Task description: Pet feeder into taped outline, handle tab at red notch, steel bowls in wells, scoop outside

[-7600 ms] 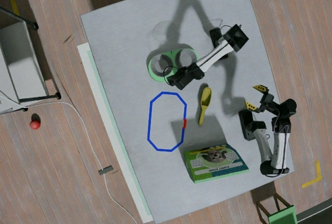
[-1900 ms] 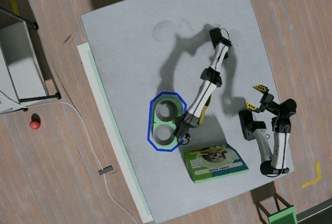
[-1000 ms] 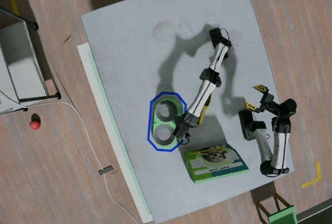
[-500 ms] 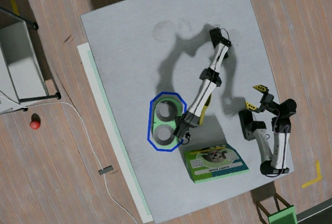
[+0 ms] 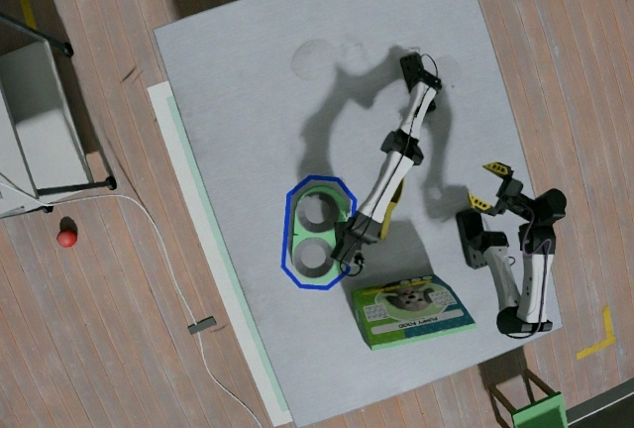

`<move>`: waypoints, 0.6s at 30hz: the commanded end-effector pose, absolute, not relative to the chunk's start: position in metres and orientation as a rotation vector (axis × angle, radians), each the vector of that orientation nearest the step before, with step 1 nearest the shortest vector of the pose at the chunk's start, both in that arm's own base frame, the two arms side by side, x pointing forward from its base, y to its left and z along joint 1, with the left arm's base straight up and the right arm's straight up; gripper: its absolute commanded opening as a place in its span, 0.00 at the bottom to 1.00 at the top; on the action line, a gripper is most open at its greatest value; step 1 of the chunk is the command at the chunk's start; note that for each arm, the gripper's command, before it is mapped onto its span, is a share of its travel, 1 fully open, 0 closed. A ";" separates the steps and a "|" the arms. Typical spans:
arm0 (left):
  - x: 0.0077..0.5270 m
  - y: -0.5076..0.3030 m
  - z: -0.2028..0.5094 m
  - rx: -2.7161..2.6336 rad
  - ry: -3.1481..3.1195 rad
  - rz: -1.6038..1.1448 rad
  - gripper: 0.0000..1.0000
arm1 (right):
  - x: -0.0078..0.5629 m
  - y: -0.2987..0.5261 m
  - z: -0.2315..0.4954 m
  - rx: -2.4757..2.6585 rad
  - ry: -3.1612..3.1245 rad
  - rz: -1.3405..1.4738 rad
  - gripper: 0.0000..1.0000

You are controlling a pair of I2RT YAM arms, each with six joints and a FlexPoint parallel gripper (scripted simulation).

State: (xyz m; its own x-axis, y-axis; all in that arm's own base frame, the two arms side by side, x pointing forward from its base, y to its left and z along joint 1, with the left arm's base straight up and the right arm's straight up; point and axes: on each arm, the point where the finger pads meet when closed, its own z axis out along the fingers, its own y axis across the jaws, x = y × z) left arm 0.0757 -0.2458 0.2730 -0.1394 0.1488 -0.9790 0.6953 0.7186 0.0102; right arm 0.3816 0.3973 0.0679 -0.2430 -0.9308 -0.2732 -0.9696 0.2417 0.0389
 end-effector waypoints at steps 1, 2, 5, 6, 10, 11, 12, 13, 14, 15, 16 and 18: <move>0.076 -0.245 0.278 0.670 1.672 -0.566 0.88 | 0.388 0.395 0.080 -1.765 2.309 0.285 0.45; 0.076 -0.245 0.278 0.670 1.672 -0.566 0.88 | 0.390 0.397 0.088 -1.750 2.292 0.284 0.56; 0.076 -0.245 0.278 0.670 1.672 -0.566 0.88 | 0.392 0.398 0.096 -1.728 2.280 0.284 0.61; 0.076 -0.245 0.278 0.670 1.672 -0.566 0.88 | 0.393 0.399 0.097 -1.719 2.279 0.284 0.61; 0.076 -0.245 0.278 0.670 1.672 -0.566 0.88 | 0.399 0.404 0.119 -1.657 2.240 0.287 0.61; 0.076 -0.245 0.278 0.670 1.672 -0.566 0.88 | 0.399 0.403 0.118 -1.646 2.249 0.286 0.61; 0.076 -0.245 0.278 0.670 1.672 -0.566 0.88 | 0.399 0.403 0.117 -1.627 2.262 0.285 0.61; 0.076 -0.245 0.278 0.670 1.672 -0.566 0.88 | 0.399 0.404 0.119 -1.601 2.272 0.284 0.61; 0.076 -0.245 0.278 0.670 1.672 -0.566 0.88 | 0.399 0.403 0.121 -1.568 2.286 0.283 0.61; 0.076 -0.245 0.278 0.670 1.672 -0.566 0.88 | 0.399 0.403 0.123 -1.532 2.302 0.282 0.61; 0.076 -0.245 0.278 0.670 1.672 -0.566 0.88 | 0.398 0.402 0.121 -1.515 2.322 0.281 0.61; 0.076 -0.245 0.278 0.670 1.672 -0.566 0.88 | 0.398 0.402 0.121 -1.515 2.322 0.281 0.61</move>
State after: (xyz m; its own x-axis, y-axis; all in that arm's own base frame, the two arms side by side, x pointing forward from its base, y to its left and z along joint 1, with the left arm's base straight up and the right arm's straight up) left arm 0.0757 -0.2458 0.2730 -0.1394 0.1488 -0.9790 0.6953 0.7186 0.0103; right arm 0.3901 0.4003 0.0867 -0.3373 -0.8885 -0.3112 -0.9371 0.3483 0.0216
